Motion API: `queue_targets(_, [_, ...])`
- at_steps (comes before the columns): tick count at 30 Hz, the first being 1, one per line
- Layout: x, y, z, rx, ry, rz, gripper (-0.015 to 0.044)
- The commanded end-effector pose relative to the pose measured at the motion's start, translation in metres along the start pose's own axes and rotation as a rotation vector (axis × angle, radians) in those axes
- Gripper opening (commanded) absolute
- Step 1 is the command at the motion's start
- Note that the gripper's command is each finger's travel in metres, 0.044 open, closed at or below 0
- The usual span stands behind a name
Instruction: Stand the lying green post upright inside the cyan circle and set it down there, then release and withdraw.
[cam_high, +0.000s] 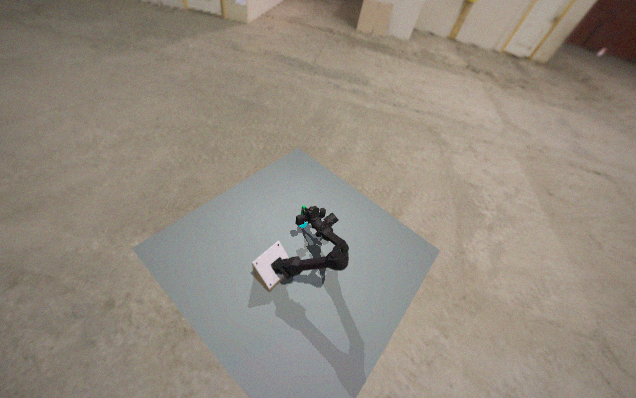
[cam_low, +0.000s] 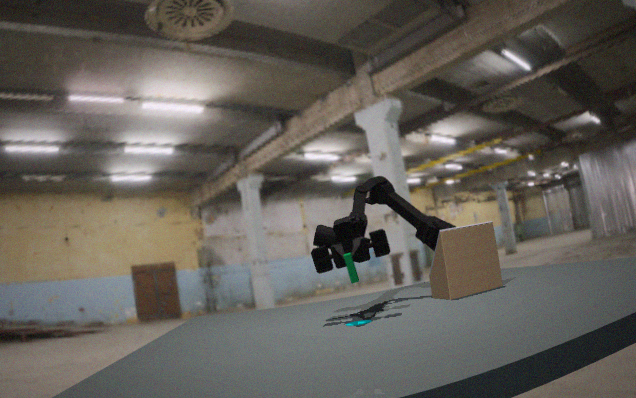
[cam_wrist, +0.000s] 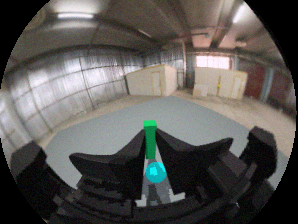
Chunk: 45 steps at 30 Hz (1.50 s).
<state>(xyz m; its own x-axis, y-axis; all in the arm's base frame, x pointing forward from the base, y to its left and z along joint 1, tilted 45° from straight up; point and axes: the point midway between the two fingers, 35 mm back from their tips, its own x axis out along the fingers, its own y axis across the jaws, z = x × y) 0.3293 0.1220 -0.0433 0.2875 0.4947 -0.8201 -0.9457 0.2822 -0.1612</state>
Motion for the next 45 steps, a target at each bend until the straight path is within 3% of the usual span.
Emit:
queue_targets(1, [-0.003,0.001,0.001,-0.019,-0.027,-0.009,0.0023])
queue_targets(21, [-0.020,0.004,0.005,-0.102,-0.154,-0.068,0.0023])
queue_targets(38, [-0.020,0.004,0.005,-0.105,-0.158,-0.070,0.0023])
queue_targets(45, [-0.014,-0.002,-0.018,-0.107,-0.152,-0.068,0.0023])
